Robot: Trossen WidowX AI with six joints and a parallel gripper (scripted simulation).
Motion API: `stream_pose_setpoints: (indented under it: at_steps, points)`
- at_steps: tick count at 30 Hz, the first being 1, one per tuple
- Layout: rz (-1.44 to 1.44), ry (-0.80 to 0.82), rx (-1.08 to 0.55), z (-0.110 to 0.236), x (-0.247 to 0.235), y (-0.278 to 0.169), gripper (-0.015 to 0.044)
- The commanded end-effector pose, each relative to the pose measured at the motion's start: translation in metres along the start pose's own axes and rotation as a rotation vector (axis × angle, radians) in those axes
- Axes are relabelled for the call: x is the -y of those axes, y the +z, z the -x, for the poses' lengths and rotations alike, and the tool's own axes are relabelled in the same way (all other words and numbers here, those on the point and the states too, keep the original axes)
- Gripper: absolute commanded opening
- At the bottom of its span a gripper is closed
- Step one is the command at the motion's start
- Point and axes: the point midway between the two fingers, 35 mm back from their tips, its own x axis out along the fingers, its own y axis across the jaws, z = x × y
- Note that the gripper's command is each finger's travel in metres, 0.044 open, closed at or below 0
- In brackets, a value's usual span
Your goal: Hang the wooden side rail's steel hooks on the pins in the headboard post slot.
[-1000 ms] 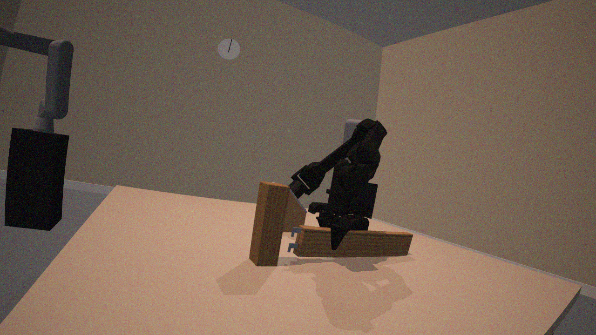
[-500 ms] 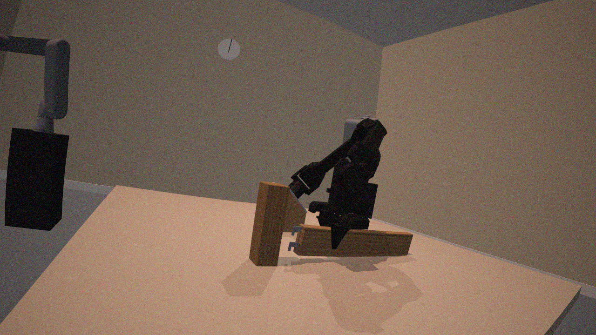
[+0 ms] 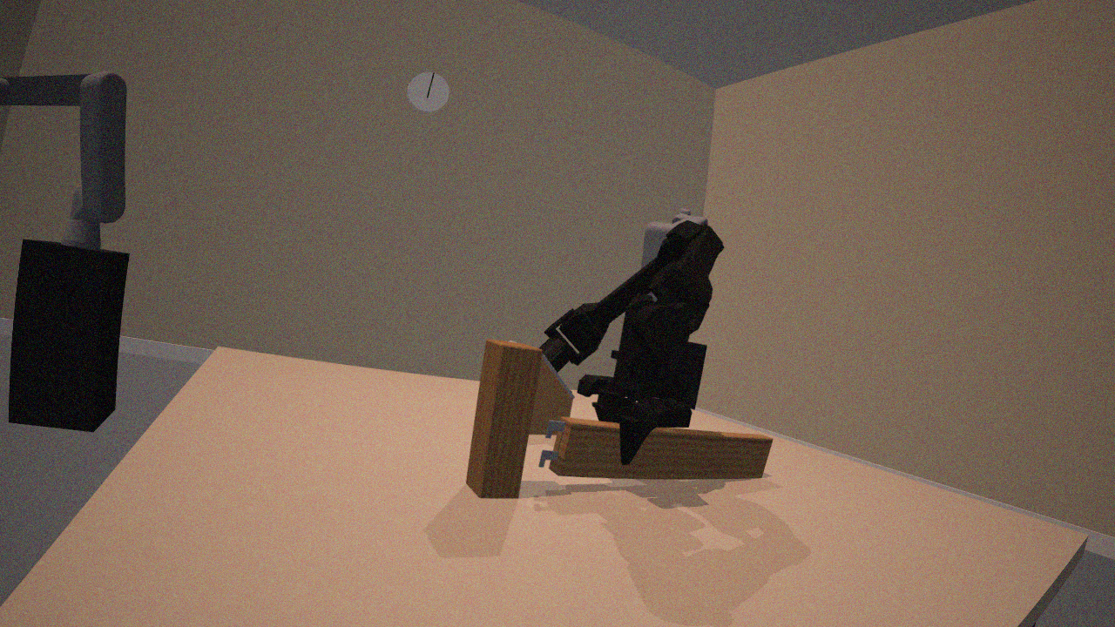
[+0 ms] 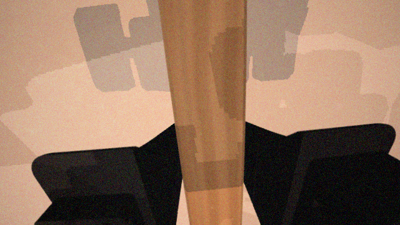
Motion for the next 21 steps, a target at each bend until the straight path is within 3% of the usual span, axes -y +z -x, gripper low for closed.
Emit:
stream_pose_setpoints:
  at_steps: [1,21]
  points:
    - [0.001,-0.017,-0.007,0.0078,0.0022,-0.0023,0.0]
    - [0.001,-0.017,-0.008,0.0111,0.0022,-0.0023,0.0]
